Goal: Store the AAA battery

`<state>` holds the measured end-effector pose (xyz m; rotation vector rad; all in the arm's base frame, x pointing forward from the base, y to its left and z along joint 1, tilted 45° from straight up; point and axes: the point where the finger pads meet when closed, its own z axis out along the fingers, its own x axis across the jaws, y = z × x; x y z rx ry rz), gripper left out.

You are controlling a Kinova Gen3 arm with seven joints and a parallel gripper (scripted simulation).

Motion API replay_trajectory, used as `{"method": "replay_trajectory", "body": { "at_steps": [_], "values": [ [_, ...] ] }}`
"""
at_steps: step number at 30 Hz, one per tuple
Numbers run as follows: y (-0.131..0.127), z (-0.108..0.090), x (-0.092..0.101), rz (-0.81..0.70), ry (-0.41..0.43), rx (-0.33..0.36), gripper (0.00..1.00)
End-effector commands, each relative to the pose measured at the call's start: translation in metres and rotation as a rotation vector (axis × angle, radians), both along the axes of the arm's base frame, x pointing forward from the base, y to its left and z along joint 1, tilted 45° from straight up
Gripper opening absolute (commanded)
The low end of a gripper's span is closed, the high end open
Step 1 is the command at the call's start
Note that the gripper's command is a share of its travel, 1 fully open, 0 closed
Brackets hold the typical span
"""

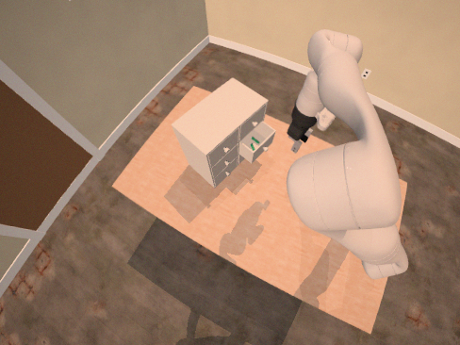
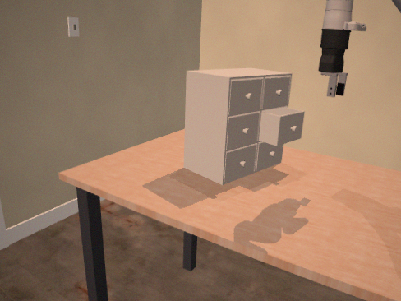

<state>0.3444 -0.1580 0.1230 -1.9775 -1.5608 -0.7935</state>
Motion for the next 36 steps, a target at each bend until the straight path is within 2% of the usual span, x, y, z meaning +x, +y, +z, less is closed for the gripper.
{"method": "replay_trajectory", "body": {
  "at_steps": [1, 30, 36],
  "values": [
    [-0.0008, 0.0004, 0.0, -0.001, -0.001, -0.001, 1.0],
    [-0.0007, 0.0004, -0.0001, -0.001, -0.001, -0.001, 1.0],
    [0.0036, 0.0019, -0.0079, -0.001, -0.001, -0.001, 1.0]
  ]
}}
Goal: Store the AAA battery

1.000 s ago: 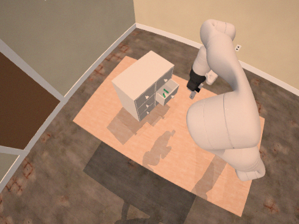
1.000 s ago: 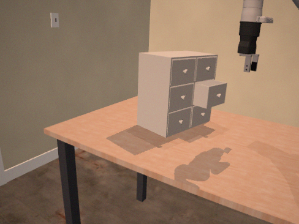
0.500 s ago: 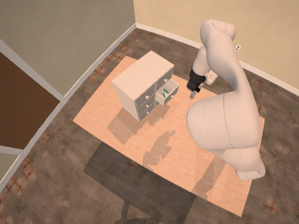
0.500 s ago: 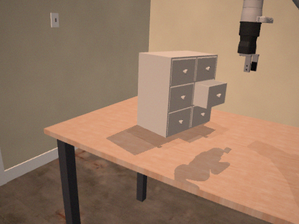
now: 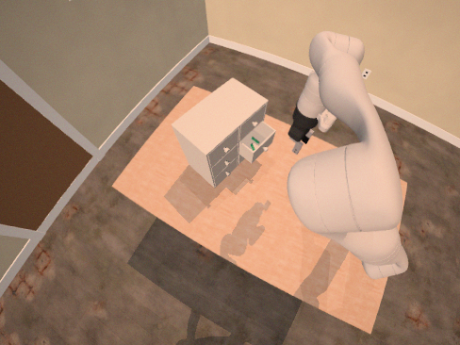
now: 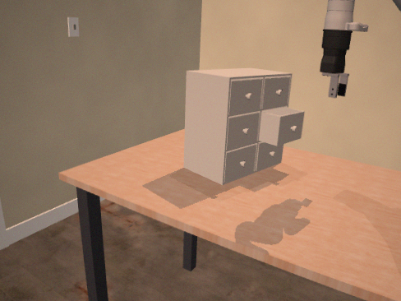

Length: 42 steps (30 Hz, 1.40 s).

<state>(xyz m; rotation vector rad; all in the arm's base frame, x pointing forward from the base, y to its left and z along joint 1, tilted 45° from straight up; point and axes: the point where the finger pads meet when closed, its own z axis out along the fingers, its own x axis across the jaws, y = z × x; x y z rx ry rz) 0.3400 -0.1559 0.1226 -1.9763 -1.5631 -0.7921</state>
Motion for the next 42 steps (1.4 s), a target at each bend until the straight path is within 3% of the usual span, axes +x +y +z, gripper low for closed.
{"method": "replay_trajectory", "body": {
  "at_steps": [1, 20, 32, 42],
  "values": [
    [0.003, 0.003, -0.006, -0.003, -0.001, 0.0, 1.0],
    [0.035, 0.014, -0.063, -0.003, -0.001, 0.0, 1.0],
    [0.036, 0.013, -0.064, -0.009, -0.007, -0.001, 1.0],
    [0.043, 0.004, -0.053, -0.077, -0.075, -0.017, 1.0]
  ]
}}
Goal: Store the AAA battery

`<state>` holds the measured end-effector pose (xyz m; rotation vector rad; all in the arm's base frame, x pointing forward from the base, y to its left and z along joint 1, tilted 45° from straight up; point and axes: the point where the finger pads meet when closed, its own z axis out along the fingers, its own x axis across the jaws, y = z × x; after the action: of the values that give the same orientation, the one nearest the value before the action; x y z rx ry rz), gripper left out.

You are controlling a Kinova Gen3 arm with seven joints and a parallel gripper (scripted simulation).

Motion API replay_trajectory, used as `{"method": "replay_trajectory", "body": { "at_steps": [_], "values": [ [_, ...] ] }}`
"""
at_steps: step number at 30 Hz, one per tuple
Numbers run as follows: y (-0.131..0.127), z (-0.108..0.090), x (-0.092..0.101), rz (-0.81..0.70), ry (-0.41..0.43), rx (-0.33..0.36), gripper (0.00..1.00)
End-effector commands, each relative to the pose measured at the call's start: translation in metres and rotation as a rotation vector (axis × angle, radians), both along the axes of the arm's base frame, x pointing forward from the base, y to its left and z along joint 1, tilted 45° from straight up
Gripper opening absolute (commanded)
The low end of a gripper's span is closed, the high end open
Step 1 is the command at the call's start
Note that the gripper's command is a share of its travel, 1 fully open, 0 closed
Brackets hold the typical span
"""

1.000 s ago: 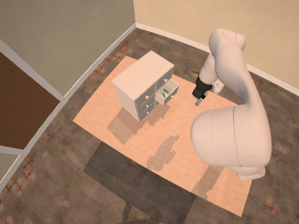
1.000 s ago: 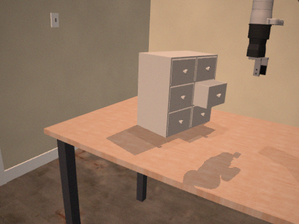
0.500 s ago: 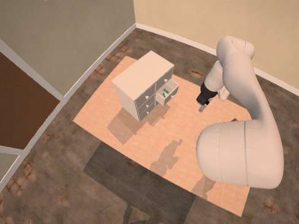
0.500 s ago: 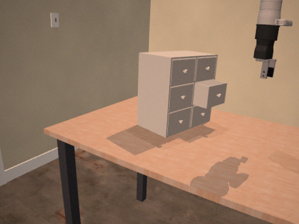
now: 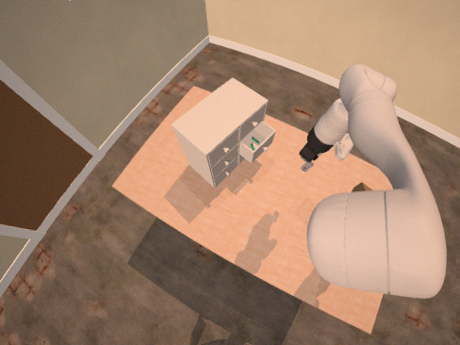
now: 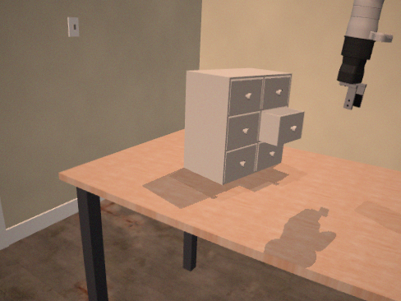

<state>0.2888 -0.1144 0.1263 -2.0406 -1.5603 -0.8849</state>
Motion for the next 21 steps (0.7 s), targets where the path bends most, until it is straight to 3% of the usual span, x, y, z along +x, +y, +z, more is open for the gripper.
{"method": "replay_trajectory", "body": {
  "at_steps": [1, 21],
  "values": [
    [0.002, 0.001, -0.002, -0.013, -0.004, 0.002, 1.0],
    [0.027, -0.032, 0.038, -0.273, -0.261, -0.058, 1.0]
  ]
}}
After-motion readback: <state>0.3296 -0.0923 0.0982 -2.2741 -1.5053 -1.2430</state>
